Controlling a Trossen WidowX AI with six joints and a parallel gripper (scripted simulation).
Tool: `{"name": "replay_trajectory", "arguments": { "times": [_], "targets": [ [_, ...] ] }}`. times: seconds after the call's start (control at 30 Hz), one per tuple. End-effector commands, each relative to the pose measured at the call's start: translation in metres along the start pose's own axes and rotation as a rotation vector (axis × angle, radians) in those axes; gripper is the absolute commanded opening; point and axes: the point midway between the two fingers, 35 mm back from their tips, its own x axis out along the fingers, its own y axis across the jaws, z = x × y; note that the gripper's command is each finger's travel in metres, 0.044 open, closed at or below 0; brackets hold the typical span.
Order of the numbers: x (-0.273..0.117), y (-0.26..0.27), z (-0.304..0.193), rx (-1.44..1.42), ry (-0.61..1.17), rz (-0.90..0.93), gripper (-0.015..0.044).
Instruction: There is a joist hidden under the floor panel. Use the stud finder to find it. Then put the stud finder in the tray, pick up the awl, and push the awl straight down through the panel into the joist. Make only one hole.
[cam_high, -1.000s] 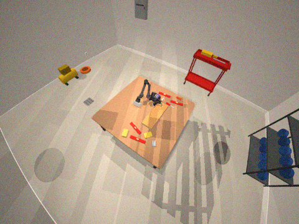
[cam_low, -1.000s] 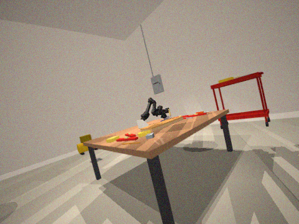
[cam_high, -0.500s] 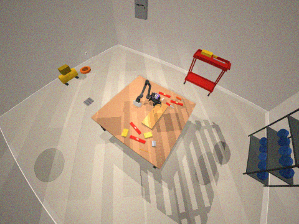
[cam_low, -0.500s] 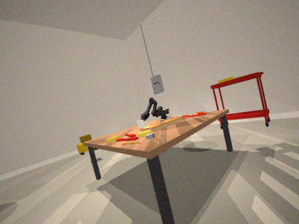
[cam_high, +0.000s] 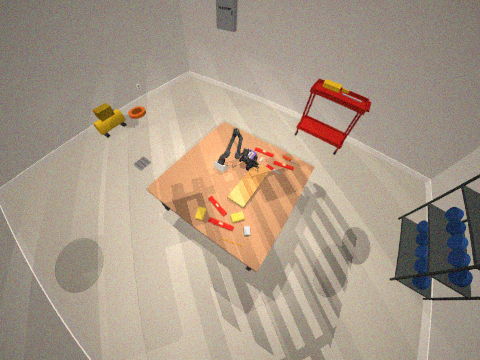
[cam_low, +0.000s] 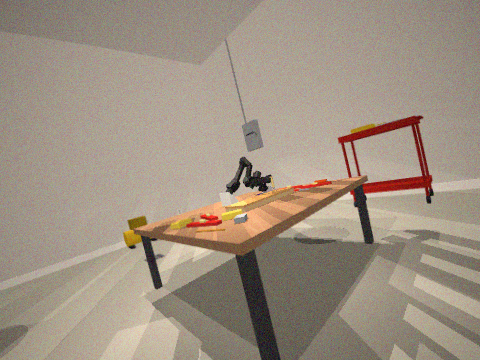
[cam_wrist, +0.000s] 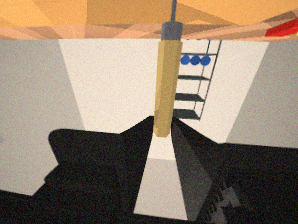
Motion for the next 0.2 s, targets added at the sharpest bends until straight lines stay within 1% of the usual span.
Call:
{"name": "replay_trajectory", "arguments": {
  "times": [0.0, 0.17],
  "targets": [
    [0.0001, 0.0001, -0.0002, 0.000, 0.000, 0.000, 0.0000],
    [0.0001, 0.0001, -0.0002, 0.000, 0.000, 0.000, 0.0000]
  ]
}}
